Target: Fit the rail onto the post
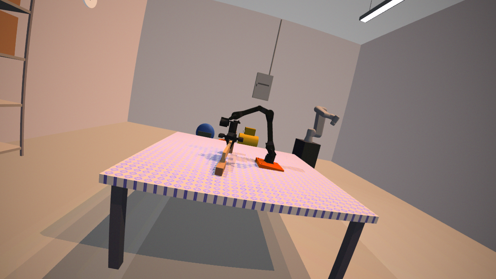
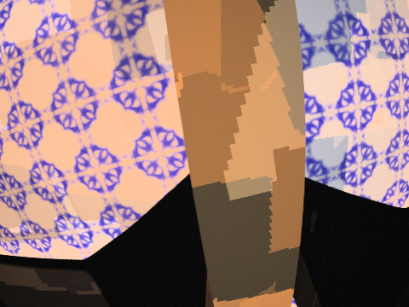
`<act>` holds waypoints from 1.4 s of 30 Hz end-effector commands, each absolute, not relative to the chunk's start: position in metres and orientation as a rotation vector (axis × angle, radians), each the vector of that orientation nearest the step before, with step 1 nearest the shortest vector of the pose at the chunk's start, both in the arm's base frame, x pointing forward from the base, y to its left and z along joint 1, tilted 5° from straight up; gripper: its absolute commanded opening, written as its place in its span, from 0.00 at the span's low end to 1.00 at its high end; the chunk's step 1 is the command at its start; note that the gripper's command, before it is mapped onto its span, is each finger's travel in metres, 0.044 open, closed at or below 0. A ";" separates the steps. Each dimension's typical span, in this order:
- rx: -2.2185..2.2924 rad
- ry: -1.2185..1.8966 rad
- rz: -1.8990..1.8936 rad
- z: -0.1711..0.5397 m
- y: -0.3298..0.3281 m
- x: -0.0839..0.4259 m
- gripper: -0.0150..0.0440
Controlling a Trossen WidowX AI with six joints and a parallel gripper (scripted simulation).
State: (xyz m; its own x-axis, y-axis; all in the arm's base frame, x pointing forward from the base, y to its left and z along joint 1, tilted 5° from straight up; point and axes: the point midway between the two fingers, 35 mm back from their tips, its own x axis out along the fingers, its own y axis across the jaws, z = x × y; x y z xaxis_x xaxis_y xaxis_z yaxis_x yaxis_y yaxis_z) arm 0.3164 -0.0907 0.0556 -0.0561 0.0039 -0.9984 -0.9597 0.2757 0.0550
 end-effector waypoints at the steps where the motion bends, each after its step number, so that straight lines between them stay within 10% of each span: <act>1: -0.980 1.375 1.035 0.056 -0.095 0.315 0.25; 42: -0.981 1.375 1.035 0.061 -0.096 0.315 0.25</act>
State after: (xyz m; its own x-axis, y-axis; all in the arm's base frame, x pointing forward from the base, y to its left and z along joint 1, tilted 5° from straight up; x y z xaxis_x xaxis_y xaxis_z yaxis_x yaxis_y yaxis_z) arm 0.3152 -0.0935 0.0572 -0.0595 0.0065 -0.9982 -0.9598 0.2746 0.0590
